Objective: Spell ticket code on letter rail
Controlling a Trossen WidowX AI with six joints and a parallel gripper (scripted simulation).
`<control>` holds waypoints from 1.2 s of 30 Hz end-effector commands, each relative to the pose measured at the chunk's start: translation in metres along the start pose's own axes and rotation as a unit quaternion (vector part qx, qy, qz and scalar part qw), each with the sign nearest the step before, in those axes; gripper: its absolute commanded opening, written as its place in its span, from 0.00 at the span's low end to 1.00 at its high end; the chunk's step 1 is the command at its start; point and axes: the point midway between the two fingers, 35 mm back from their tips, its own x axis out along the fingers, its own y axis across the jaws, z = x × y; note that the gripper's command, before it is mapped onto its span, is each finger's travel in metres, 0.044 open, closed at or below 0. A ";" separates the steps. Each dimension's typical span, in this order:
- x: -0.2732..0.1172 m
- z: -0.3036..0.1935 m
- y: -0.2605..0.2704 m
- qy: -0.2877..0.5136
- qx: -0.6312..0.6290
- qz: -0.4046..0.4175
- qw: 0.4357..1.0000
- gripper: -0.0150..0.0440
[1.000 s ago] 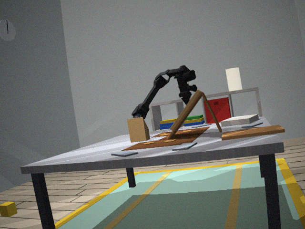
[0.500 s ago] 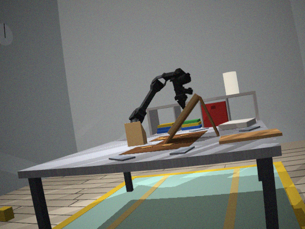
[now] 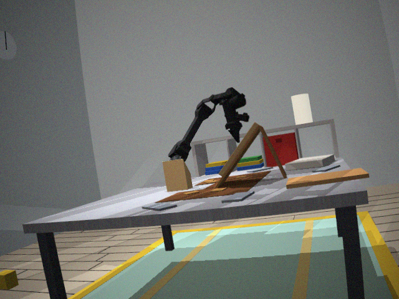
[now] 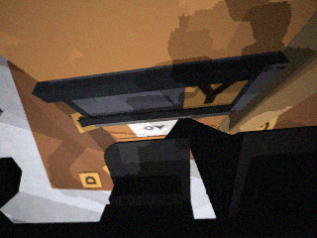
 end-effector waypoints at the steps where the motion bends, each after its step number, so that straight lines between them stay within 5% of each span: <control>1: -0.007 -0.002 0.004 -0.014 -0.030 0.001 0.999 0.34; 7: -0.063 -0.030 0.041 -0.135 -0.301 -0.039 0.943 0.61; 16: -0.106 -0.077 0.090 -0.226 -0.612 -0.195 0.732 1.00; 21: -0.111 -0.093 0.104 -0.228 -0.693 -0.264 0.631 1.00; 36: -0.112 -0.093 0.105 -0.228 -0.695 -0.266 0.628 1.00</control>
